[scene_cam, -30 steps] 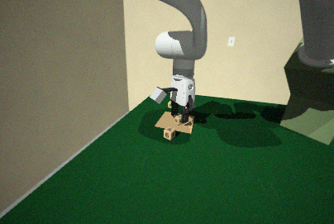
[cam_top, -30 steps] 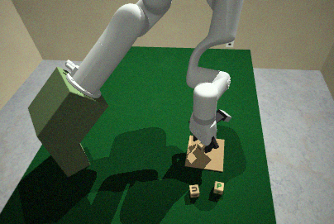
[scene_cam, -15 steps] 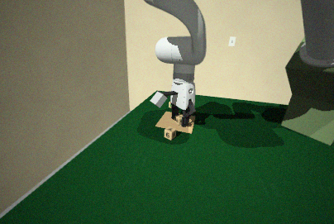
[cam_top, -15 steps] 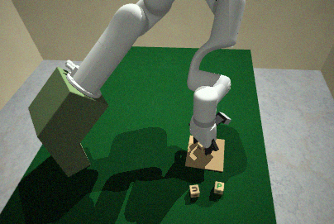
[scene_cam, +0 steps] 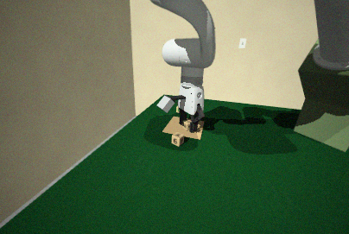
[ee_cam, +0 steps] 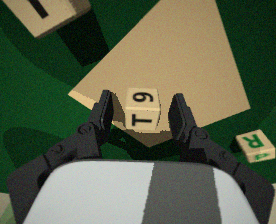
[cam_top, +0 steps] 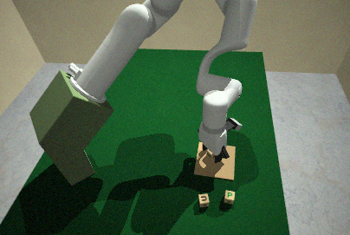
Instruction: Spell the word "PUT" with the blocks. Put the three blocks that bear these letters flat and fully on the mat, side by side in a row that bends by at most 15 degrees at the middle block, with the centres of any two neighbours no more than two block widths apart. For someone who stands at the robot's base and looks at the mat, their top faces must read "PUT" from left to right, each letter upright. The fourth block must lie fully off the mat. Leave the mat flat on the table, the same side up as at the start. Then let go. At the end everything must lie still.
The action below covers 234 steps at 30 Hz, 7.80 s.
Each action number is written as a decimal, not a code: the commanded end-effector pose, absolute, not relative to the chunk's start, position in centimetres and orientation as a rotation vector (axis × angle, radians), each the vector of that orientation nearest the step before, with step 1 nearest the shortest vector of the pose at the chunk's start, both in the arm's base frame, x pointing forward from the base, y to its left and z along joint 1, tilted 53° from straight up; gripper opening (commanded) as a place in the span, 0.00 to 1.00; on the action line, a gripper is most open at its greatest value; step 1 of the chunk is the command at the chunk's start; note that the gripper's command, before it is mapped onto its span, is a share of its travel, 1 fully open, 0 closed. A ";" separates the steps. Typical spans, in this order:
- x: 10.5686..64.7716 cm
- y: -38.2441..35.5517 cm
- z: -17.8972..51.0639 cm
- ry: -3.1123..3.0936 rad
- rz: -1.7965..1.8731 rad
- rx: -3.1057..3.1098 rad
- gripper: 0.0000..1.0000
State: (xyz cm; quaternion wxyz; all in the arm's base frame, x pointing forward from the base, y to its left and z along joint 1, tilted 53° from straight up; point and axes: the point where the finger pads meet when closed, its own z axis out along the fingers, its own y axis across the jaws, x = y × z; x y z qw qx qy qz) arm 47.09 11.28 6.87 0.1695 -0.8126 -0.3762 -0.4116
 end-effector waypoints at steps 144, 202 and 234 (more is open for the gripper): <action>42.7 3.6 12.0 -0.035 -0.807 -2.353 0.27; 43.9 0.8 10.5 1.258 -0.162 -1.834 0.27; 44.2 0.1 10.0 1.530 0.014 -1.606 0.27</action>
